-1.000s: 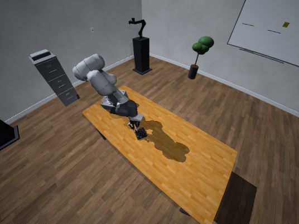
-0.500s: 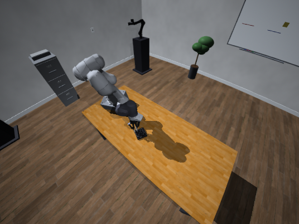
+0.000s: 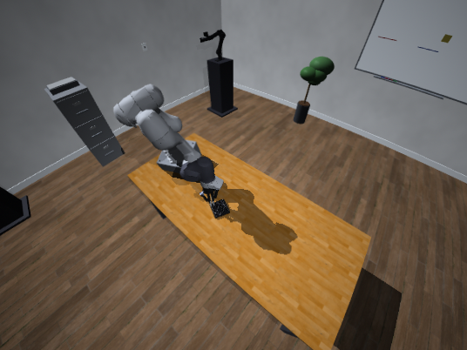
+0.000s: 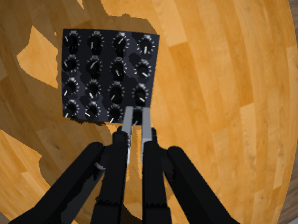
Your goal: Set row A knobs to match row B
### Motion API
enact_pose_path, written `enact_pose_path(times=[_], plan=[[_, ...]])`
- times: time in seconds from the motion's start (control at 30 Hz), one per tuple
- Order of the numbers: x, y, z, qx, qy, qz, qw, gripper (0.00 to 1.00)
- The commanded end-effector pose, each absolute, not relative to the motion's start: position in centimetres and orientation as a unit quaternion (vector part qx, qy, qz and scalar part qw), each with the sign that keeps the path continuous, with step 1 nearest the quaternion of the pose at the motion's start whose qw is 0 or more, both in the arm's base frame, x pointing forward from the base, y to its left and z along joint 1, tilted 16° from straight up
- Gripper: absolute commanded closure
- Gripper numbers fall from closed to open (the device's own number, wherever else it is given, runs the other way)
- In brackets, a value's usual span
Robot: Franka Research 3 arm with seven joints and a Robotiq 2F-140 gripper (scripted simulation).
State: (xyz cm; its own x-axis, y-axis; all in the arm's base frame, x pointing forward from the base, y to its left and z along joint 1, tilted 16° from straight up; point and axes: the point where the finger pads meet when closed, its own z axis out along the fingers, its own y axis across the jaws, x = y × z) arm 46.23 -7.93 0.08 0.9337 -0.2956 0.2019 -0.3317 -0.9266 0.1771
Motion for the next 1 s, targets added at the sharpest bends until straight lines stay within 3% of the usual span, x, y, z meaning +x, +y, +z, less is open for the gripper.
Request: enact_pose_path(times=[0.0, 0.97], plan=[[46.31, -7.85, 0.06, 0.978, -0.161, 0.087, 0.104, 0.95], [46.31, -7.85, 0.06, 0.979, -0.154, 0.086, 0.104, 0.95]])
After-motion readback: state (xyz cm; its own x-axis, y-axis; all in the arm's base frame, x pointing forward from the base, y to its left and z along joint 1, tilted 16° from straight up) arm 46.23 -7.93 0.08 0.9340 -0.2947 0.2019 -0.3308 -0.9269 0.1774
